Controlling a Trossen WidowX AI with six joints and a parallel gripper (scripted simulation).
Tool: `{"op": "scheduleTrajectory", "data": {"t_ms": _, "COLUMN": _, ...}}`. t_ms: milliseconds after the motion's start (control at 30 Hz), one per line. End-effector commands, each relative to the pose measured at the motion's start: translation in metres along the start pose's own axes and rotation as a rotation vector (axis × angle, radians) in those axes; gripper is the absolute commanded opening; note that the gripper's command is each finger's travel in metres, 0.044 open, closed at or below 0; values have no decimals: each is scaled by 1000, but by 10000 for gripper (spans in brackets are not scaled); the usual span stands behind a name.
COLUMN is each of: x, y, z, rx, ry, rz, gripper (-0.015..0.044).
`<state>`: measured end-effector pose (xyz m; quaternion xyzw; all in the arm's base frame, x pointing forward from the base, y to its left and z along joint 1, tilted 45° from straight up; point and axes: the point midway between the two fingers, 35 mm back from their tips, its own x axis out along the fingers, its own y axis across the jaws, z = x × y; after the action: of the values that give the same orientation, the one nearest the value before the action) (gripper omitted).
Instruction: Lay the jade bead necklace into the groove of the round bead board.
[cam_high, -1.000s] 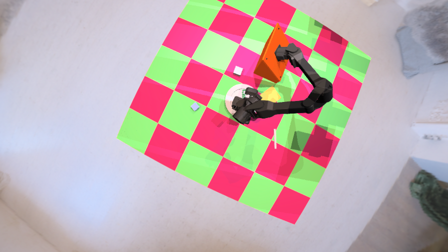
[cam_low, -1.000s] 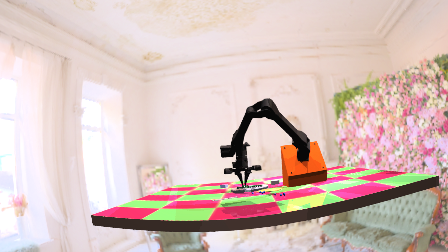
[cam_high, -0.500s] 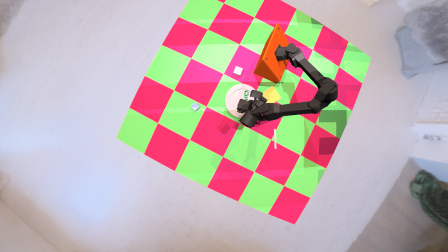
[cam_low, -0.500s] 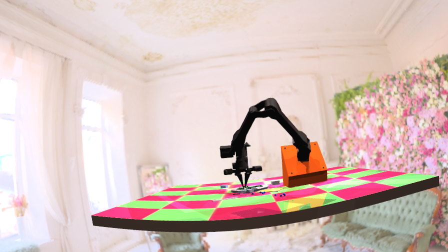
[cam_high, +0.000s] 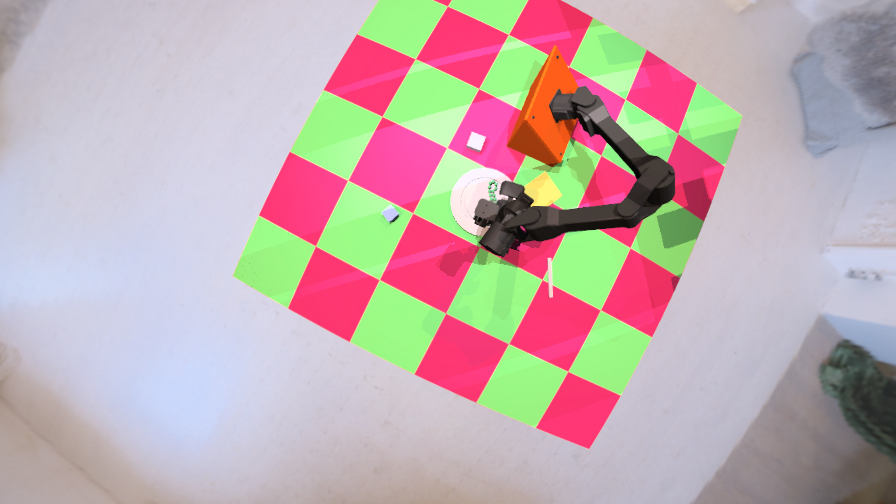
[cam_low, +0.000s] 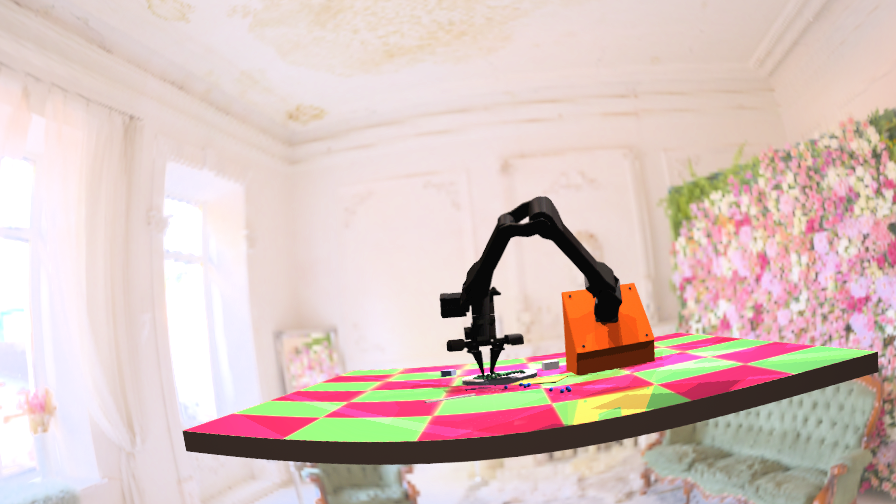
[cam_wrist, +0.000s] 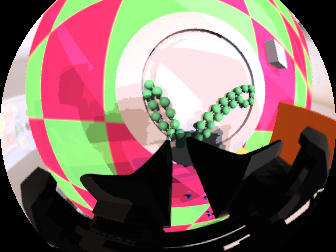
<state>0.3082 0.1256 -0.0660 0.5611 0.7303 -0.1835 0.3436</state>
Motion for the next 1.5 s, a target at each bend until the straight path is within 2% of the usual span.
{"op": "scheduleTrajectory", "data": {"t_ms": 0, "x": 0, "y": 0, "z": -1, "rx": -2, "ry": 0, "rz": -3, "gripper": 184}}
{"op": "scheduleTrajectory", "data": {"t_ms": 333, "x": -1, "y": -1, "z": -1, "rx": 3, "ry": 2, "rz": -6, "gripper": 440}}
{"op": "scheduleTrajectory", "data": {"t_ms": 1467, "x": -1, "y": -1, "z": -1, "rx": 3, "ry": 2, "rz": -6, "gripper": 440}}
